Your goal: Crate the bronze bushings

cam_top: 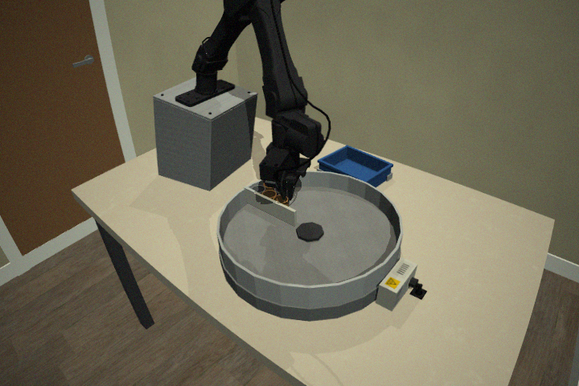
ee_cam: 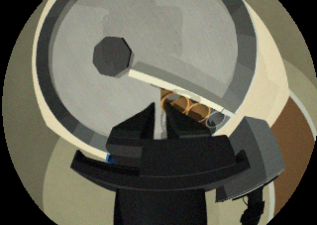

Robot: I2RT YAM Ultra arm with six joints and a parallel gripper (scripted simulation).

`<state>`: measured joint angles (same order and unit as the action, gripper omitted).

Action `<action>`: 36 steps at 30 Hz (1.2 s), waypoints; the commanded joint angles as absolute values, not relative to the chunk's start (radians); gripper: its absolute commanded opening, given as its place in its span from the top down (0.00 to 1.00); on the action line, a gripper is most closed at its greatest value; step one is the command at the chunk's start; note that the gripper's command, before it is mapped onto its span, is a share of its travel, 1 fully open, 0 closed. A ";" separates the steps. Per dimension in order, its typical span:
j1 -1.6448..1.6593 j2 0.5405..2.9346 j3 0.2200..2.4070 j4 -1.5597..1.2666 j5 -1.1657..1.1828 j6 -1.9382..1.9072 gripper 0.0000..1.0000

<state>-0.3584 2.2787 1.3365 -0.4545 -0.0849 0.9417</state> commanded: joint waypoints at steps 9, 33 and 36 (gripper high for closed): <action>-0.370 2.274 1.367 -0.465 -0.076 0.939 0.85; -0.369 2.302 1.340 -0.420 -0.075 0.940 0.85; -0.368 2.311 1.314 -0.405 -0.075 0.941 0.85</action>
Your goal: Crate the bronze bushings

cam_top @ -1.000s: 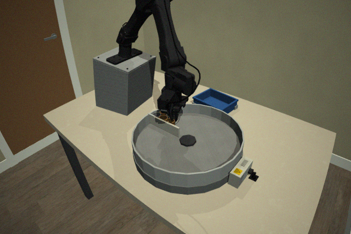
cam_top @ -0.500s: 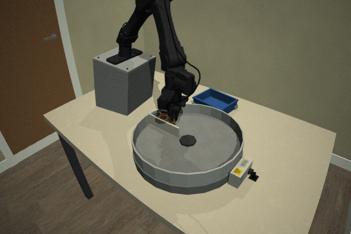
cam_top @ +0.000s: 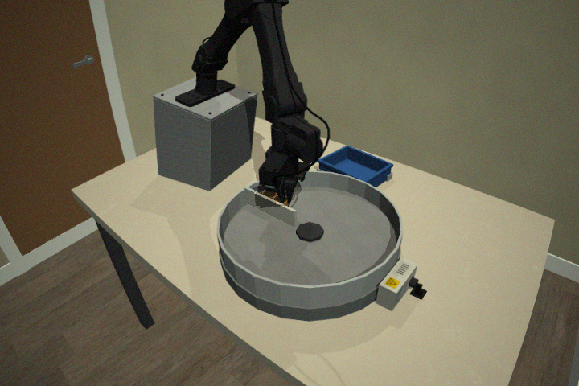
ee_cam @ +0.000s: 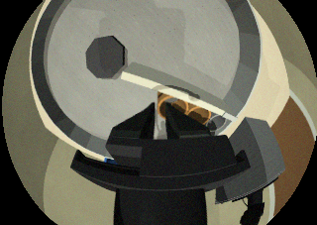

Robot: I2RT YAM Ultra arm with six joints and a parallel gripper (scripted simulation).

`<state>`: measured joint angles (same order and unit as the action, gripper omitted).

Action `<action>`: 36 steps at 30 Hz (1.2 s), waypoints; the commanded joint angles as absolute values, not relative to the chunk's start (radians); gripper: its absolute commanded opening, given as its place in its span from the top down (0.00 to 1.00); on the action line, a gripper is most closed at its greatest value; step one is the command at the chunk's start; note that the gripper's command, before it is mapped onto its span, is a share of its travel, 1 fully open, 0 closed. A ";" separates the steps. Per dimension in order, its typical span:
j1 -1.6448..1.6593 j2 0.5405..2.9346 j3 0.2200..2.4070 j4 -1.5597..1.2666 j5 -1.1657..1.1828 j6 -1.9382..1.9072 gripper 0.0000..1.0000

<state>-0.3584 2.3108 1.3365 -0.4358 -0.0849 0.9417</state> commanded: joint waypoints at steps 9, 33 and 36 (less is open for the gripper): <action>-0.366 2.324 1.335 -0.378 -0.075 0.942 0.85; -0.366 2.327 1.333 -0.382 -0.075 0.942 0.85; -0.366 2.327 1.333 -0.382 -0.075 0.942 0.85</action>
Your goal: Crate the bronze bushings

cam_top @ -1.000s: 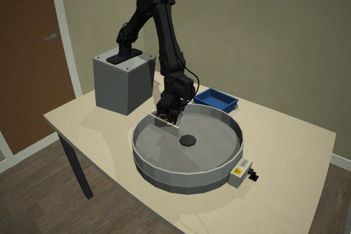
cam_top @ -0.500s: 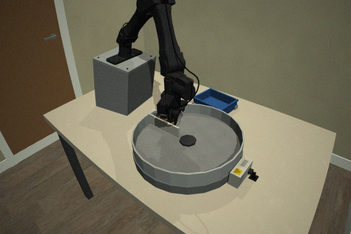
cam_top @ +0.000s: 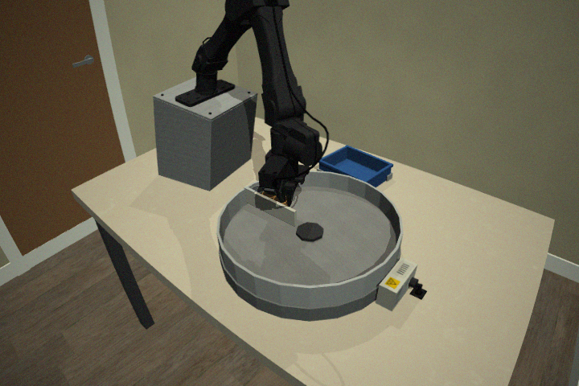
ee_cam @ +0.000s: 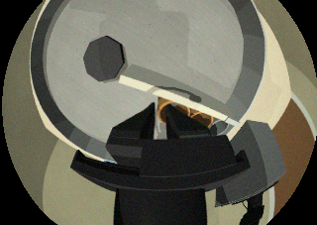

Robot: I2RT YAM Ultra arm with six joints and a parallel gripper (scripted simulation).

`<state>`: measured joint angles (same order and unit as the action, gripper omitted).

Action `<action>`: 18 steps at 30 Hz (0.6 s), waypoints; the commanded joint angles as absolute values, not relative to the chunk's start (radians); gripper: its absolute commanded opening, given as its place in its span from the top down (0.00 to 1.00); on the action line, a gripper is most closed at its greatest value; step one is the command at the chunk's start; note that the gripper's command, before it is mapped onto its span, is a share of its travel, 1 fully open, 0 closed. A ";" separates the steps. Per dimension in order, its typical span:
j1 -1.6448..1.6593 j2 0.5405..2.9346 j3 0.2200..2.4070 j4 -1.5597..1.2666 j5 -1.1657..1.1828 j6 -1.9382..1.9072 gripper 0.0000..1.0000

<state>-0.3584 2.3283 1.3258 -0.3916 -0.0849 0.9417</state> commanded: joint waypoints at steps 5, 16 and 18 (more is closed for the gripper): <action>-0.366 2.327 1.333 -0.382 -0.075 0.942 0.85; -0.368 2.325 1.333 -0.395 -0.074 0.940 1.00; -0.368 2.325 1.333 -0.395 -0.074 0.940 1.00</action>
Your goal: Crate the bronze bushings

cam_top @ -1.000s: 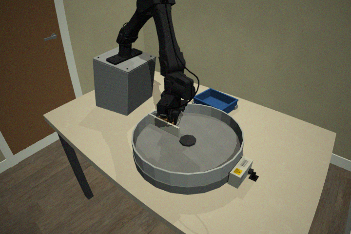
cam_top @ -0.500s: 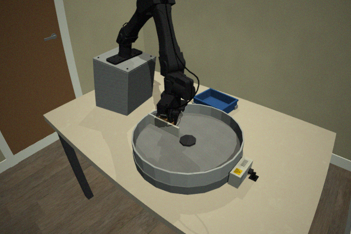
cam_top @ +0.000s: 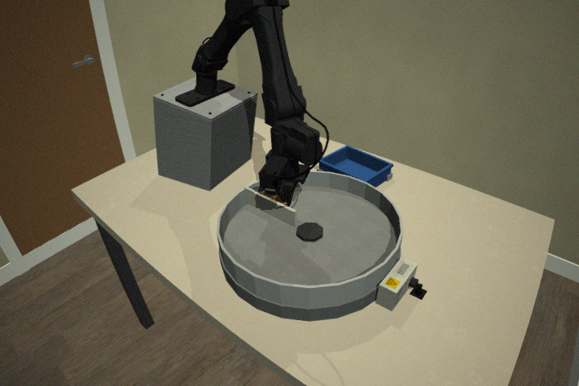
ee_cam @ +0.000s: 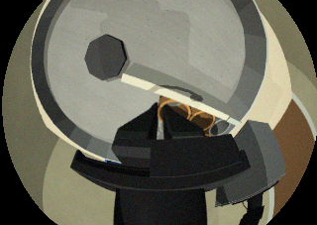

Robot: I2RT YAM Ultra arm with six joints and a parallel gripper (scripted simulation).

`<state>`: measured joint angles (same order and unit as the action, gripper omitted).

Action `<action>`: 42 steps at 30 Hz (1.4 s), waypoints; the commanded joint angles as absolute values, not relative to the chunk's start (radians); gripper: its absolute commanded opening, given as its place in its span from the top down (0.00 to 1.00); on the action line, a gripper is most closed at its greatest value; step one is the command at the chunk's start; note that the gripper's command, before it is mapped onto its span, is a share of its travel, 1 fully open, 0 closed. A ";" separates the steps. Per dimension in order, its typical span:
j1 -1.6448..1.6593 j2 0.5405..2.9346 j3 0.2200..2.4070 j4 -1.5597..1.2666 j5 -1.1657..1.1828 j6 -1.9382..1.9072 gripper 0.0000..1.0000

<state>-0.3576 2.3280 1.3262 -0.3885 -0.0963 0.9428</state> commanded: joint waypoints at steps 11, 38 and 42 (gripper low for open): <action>-0.368 2.325 1.333 -0.395 -0.074 0.940 1.00; -0.368 2.324 1.333 -0.395 -0.074 0.940 1.00; -0.370 2.294 1.319 -0.408 -0.074 0.938 1.00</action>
<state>-0.3573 2.3276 1.3258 -0.3885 -0.0959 0.9424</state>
